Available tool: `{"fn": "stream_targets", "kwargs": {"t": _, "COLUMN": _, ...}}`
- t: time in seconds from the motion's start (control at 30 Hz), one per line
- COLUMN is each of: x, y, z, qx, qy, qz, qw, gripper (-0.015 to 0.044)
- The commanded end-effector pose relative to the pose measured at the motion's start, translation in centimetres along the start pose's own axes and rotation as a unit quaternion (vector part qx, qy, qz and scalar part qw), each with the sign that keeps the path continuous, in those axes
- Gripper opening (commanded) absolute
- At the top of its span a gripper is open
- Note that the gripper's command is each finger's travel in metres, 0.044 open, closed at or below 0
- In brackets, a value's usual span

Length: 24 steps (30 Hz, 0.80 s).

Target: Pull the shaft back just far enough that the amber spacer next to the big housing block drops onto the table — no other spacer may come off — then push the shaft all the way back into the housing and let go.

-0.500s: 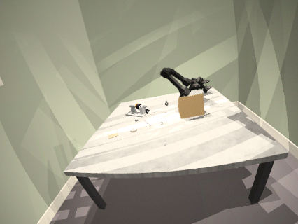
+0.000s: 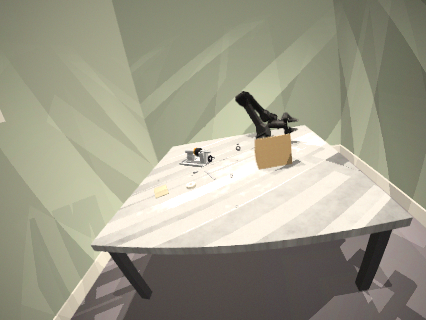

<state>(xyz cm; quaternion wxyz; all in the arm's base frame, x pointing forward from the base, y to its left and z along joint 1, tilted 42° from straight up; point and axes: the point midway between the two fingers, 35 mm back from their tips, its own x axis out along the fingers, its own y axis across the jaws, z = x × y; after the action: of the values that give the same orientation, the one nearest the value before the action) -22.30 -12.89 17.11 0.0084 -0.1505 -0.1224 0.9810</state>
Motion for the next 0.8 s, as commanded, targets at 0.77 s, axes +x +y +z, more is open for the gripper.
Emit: {"fn": "stream_targets", "kwargs": {"t": 0.77, "x": -31.4, "y": 18.3, "z": 4.9, "qx": -0.114, "qy": -0.052, "qz": 0.553, "qw": 0.824, "gripper": 0.044}}
